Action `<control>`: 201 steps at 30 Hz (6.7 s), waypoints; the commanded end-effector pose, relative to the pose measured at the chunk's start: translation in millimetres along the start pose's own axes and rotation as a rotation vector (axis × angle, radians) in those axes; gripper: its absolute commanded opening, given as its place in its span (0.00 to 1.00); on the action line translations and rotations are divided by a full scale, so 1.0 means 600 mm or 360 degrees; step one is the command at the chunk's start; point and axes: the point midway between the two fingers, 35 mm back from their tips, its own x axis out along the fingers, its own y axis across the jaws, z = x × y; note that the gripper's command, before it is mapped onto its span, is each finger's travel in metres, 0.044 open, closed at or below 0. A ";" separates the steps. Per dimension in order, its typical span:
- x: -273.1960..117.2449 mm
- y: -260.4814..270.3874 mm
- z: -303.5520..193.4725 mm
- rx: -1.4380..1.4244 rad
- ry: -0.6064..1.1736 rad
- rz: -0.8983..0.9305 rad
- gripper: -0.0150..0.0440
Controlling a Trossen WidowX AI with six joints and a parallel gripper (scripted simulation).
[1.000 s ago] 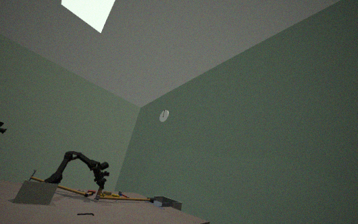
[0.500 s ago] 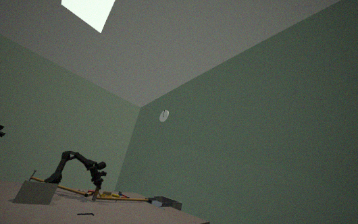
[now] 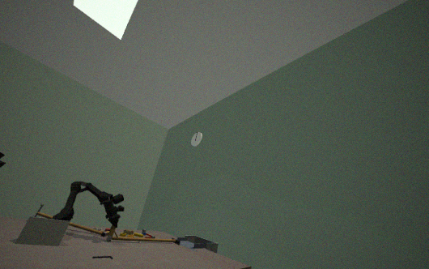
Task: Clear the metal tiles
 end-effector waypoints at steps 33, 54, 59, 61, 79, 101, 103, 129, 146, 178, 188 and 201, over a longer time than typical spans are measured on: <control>-0.017 -0.050 -0.031 -0.0002 -0.0018 -0.0010 0.25; -0.017 -0.080 -0.035 0.0006 -0.0018 -0.0018 0.25; -0.011 -0.083 -0.024 0.0006 -0.0018 -0.0019 0.25; -0.008 -0.083 -0.020 0.0006 -0.0019 -0.0020 0.25; 0.022 -0.087 0.018 0.0009 -0.0024 -0.0023 0.25; 0.056 -0.079 0.061 0.0011 -0.0030 -0.0023 0.25; 0.060 -0.079 0.067 0.0011 -0.0031 -0.0022 0.25; 0.101 -0.076 0.127 0.0009 -0.0033 -0.0021 0.25; 0.129 -0.076 0.167 0.0007 -0.0034 -0.0021 0.25; 0.185 -0.072 0.235 0.0005 -0.0039 -0.0018 0.25; 0.190 -0.074 0.231 0.0014 -0.0022 -0.0013 0.25; 0.191 -0.073 0.233 0.0013 -0.0026 -0.0014 0.25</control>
